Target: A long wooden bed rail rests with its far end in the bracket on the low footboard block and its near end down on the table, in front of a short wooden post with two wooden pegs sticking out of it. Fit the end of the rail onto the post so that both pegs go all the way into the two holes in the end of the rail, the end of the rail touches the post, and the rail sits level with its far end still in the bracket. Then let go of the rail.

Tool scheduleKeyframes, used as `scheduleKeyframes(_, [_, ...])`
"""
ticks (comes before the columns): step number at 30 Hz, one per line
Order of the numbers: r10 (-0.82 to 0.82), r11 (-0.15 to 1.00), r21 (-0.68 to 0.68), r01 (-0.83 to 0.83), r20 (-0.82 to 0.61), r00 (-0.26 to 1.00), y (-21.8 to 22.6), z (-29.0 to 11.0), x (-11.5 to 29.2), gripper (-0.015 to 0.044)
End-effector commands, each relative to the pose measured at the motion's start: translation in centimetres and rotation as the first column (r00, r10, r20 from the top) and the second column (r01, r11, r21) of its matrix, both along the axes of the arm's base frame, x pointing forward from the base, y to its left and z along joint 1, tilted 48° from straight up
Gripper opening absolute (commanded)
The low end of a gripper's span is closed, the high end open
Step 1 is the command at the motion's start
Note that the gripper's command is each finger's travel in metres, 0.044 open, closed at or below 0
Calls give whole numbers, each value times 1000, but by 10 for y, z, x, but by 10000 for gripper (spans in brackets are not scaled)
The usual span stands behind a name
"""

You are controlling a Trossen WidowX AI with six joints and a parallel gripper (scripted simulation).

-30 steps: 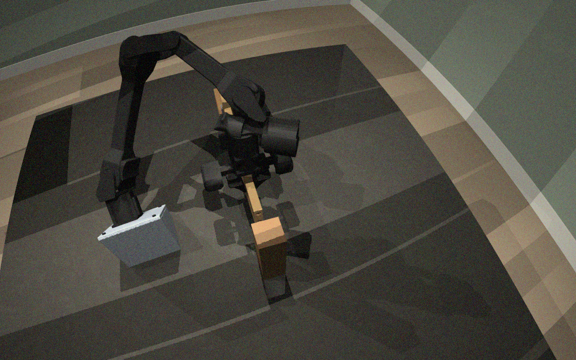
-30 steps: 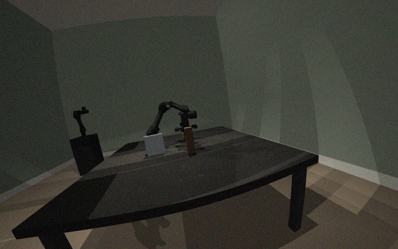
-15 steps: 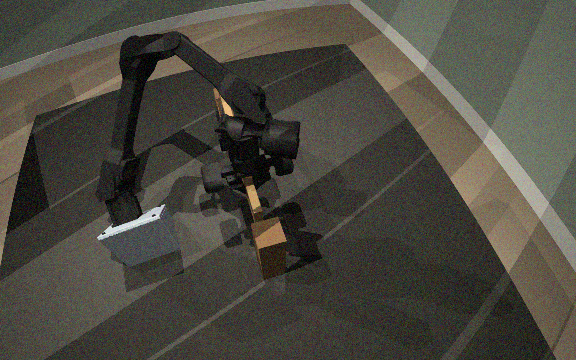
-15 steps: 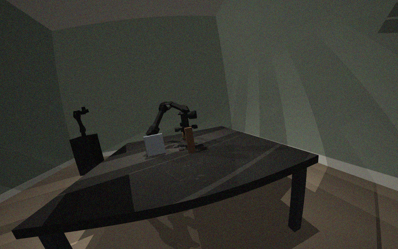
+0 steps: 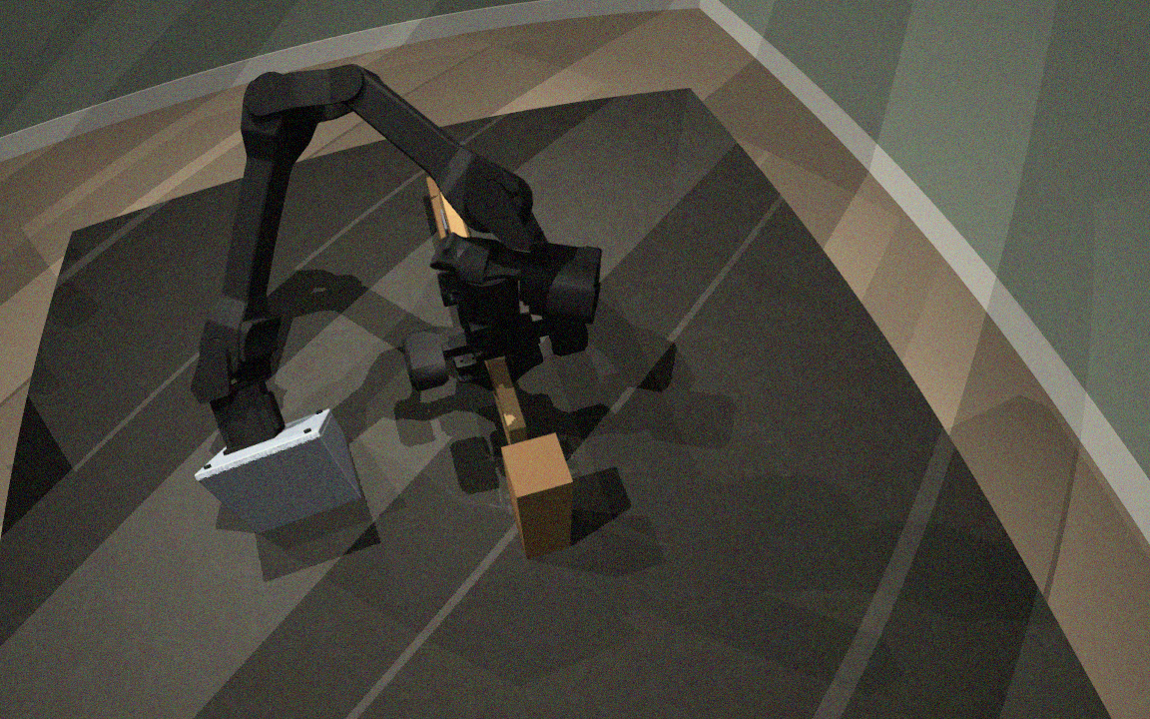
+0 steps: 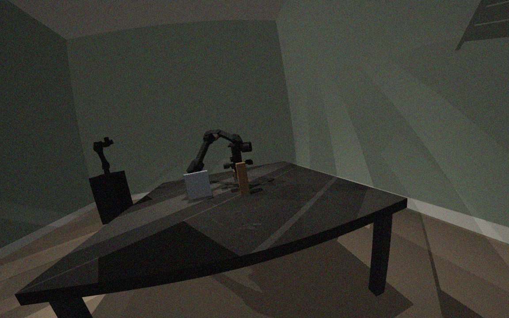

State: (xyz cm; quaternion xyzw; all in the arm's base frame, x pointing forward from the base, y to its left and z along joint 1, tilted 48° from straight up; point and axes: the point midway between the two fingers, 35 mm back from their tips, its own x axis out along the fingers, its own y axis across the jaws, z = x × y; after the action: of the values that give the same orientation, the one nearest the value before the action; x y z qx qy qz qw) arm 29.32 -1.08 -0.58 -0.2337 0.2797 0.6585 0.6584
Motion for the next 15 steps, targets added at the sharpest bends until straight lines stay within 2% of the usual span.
scheduleKeyframes(1, [-2, 1000, -7, 2, 5, 1000, -4, -2, 1, 0])
scheduleKeyframes(15, [-2, 1000, -7, 2, 5, 1000, -8, -4, 1, 0])
